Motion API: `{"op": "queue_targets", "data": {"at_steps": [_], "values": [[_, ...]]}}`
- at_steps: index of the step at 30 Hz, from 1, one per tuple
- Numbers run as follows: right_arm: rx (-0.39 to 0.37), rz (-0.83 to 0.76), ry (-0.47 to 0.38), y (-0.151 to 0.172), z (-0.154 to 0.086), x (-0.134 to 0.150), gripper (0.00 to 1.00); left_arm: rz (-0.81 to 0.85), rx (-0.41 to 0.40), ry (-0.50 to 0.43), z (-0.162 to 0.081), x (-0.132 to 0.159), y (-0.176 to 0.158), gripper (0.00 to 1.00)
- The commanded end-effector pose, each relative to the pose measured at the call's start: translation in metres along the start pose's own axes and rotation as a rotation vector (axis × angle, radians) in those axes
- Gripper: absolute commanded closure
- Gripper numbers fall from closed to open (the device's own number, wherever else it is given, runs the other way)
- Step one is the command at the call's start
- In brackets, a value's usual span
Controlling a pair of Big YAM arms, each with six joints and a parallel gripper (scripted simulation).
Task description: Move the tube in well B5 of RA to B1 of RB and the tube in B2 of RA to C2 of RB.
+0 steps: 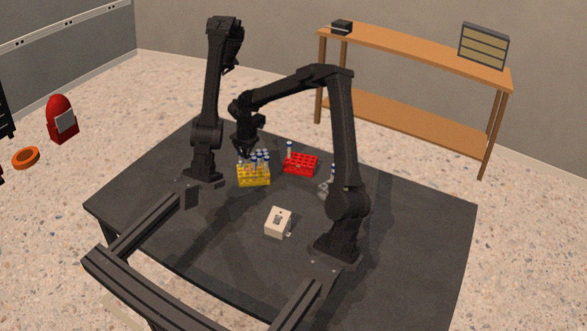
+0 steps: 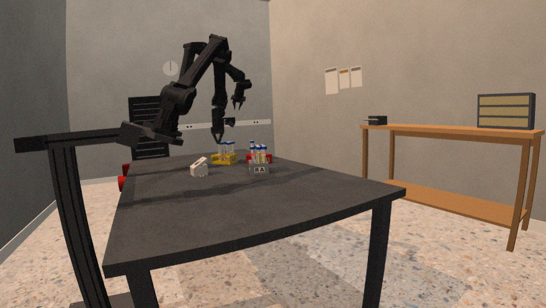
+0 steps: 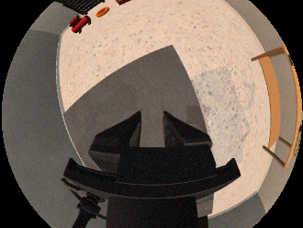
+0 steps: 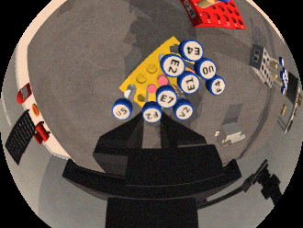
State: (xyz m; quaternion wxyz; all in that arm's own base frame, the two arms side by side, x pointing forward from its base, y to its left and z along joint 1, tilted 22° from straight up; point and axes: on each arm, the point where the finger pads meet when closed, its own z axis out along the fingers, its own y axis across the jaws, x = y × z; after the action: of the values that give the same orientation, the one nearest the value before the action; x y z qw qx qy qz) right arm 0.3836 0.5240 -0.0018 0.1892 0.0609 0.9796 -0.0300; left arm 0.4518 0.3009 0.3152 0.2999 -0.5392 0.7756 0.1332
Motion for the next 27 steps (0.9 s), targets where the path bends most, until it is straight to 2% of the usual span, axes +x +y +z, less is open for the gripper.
{"op": "queue_targets", "data": {"at_steps": [1, 16, 17, 23, 27], "values": [[-0.030, 0.009, -0.013, 0.010, -0.011, -0.008, 1.00, -0.013, 0.021, -0.031, -0.013, -0.015, -0.005, 0.70], [-0.030, 0.009, -0.013, 0.010, -0.011, -0.008, 1.00, -0.013, 0.021, -0.031, -0.013, -0.015, -0.005, 0.70], [-0.021, 0.011, -0.009, 0.003, -0.002, -0.011, 1.00, -0.013, 0.021, -0.031, -0.013, -0.015, -0.005, 0.70], [-0.035, 0.014, -0.015, 0.006, -0.023, -0.014, 1.00, -0.013, 0.021, -0.031, -0.013, -0.015, -0.005, 0.70], [-0.029, 0.010, -0.011, 0.004, -0.023, -0.010, 1.00, -0.013, 0.021, -0.031, -0.013, -0.015, -0.005, 0.70]]}}
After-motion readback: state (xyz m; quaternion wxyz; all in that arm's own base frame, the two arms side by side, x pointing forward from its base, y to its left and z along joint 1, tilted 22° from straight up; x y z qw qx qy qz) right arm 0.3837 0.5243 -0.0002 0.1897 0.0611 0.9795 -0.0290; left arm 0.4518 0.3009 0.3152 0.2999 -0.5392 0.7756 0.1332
